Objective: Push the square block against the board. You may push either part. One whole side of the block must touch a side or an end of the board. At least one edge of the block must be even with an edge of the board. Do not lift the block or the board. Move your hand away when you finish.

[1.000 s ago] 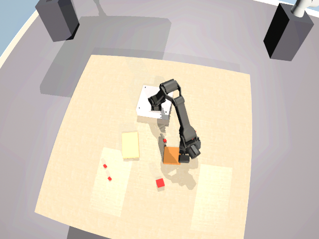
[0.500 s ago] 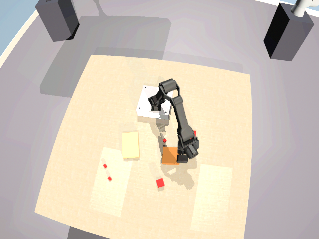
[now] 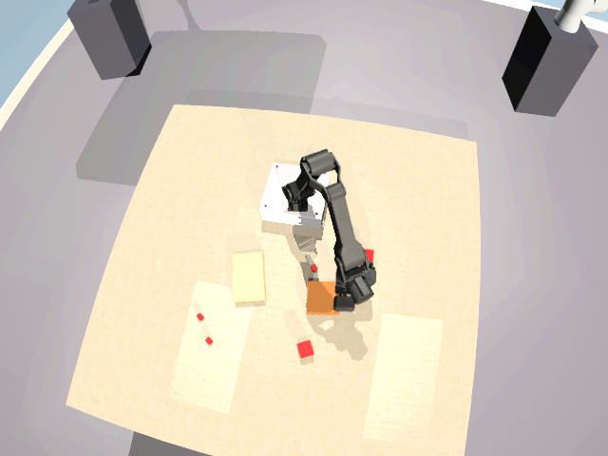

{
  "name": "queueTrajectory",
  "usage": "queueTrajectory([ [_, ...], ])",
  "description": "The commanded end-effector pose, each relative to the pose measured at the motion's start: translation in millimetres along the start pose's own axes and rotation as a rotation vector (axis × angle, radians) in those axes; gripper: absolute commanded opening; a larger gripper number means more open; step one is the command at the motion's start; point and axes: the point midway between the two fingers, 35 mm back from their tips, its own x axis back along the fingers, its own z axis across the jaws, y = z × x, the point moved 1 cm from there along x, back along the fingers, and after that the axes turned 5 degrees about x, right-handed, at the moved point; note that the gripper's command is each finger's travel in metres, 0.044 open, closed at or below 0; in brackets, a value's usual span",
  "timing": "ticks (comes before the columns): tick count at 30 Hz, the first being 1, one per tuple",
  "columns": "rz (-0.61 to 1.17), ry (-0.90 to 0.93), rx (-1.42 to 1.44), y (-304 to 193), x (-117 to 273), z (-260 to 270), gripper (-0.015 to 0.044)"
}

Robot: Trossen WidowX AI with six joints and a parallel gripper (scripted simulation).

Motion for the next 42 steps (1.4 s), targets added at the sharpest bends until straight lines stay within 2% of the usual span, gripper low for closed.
queueTrajectory([
  [1,0.008,0.003,-0.001,-6,-1,1,0.0000],
  [34,0.009,0.002,-0.001,-29,-1,0,0.0000],
  [42,0.009,0.002,-0.001,-21,-1,-1,0.0000],
])
